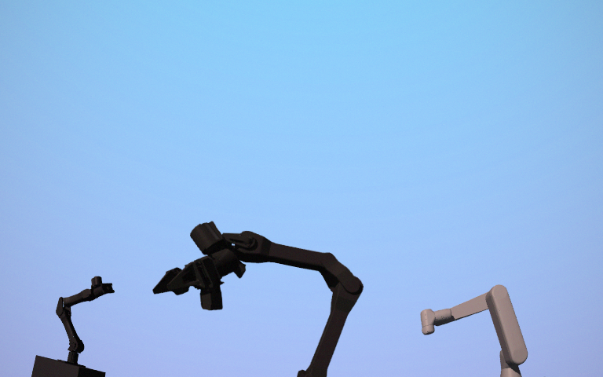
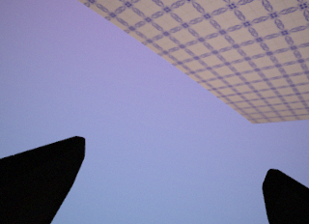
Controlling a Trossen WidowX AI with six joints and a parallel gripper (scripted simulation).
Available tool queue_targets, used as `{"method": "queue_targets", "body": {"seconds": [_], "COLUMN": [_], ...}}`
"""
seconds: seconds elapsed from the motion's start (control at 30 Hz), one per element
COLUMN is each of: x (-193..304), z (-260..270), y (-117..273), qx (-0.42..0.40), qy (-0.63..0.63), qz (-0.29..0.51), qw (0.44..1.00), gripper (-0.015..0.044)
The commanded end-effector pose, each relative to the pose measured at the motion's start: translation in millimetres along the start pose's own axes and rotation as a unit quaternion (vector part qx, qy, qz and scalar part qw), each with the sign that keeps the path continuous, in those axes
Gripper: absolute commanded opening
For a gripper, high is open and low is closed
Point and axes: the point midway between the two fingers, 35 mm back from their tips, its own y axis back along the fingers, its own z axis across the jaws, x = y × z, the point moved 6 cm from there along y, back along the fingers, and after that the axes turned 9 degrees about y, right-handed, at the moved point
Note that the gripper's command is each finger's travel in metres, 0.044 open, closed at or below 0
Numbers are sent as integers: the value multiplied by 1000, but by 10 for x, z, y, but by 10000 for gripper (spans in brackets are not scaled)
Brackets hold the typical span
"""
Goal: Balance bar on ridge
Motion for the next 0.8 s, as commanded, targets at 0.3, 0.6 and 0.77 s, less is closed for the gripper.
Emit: {"method": "queue_targets", "body": {"seconds": [0.3, 0.6, 0.77], "x": [49, 83, 102], "z": [-195, -517, -688], "y": [-212, -441, -554], "qx": [43, 108, 139], "qy": [113, 250, 331], "qz": [-24, -39, -47], "qw": [992, 961, 932], "gripper": [315, 315, 315]}}
